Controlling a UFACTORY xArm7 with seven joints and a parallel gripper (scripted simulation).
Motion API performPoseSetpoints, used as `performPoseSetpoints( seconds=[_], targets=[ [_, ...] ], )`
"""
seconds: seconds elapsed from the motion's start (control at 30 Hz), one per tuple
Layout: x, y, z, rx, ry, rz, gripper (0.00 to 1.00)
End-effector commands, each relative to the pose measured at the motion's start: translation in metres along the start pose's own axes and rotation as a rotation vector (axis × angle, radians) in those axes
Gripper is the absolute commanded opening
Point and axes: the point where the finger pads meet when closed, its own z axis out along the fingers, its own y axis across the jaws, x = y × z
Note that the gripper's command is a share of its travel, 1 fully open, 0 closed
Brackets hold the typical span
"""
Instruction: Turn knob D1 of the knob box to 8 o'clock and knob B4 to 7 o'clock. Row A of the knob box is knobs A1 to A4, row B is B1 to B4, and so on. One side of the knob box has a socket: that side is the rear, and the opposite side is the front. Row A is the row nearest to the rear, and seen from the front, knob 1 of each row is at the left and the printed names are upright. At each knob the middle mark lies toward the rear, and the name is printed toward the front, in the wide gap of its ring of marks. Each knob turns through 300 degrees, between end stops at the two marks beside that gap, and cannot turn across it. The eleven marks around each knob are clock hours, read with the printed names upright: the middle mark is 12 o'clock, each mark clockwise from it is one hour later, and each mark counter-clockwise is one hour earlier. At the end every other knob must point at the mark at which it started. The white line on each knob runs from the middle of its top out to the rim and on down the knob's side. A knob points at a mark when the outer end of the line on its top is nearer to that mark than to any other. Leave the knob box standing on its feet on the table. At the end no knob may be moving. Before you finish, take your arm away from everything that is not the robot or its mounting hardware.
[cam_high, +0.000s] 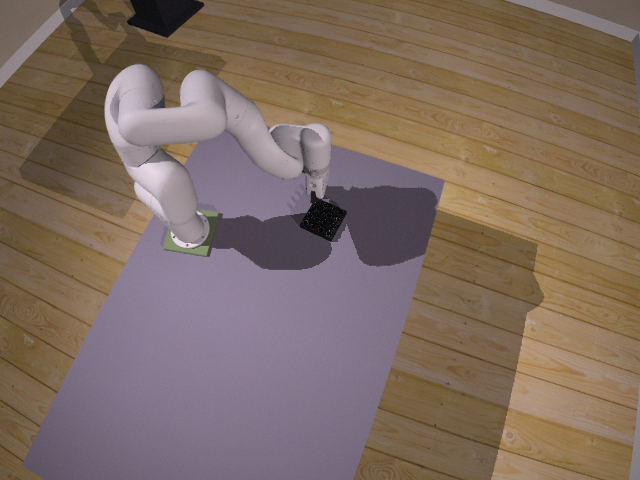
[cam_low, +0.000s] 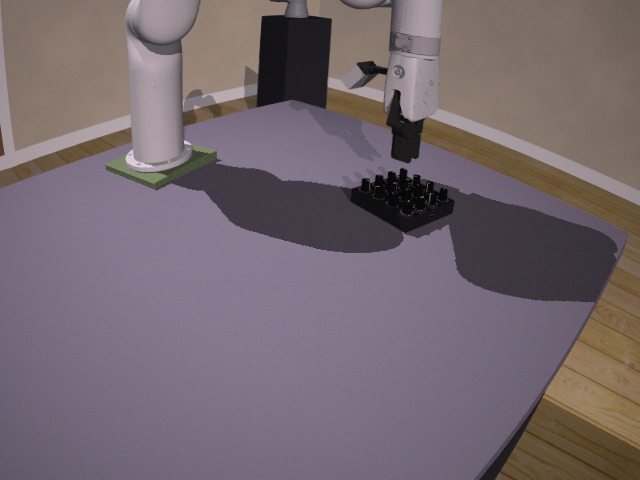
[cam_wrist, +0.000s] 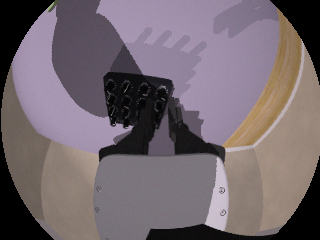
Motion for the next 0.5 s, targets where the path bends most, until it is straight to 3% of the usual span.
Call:
performPoseSetpoints(
  seconds=[0.0,0.47],
  targets=[
    [-0.0011,0.0008,0.0037,-0.002,-0.002,0.000,0.19],
    [-0.0011,0.0010,0.0125,-0.002,-0.002,0.000,0.19]
  ],
)
